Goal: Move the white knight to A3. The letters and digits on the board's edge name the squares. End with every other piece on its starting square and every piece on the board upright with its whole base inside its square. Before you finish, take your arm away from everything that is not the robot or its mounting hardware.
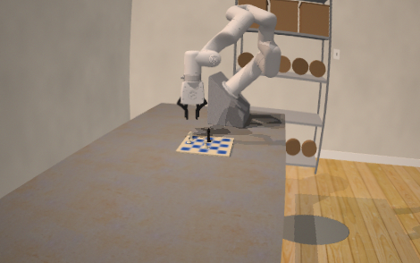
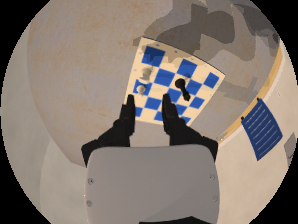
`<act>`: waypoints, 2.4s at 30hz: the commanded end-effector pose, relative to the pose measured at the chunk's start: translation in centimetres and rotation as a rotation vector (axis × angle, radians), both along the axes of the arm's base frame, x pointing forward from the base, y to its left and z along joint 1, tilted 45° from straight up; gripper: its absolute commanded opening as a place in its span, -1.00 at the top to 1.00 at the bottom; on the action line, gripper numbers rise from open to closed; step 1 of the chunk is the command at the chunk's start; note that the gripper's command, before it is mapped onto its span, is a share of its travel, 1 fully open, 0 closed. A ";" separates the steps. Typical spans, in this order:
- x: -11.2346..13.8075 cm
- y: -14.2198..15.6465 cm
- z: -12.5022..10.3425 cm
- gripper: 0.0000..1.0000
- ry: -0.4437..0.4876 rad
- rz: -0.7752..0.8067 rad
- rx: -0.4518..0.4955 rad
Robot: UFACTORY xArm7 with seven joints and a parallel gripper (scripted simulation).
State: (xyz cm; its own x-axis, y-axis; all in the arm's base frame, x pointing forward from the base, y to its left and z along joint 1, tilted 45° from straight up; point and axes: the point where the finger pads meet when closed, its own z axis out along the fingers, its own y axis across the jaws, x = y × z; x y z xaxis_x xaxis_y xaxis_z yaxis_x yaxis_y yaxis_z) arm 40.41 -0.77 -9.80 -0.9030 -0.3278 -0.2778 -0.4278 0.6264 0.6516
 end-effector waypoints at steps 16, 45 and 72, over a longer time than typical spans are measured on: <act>0.1 0.4 -0.6 0.21 -0.005 -0.003 -0.001; 0.2 3.1 -3.3 0.21 -0.005 -0.003 -0.001; 0.2 3.5 -3.8 0.21 -0.005 -0.003 -0.001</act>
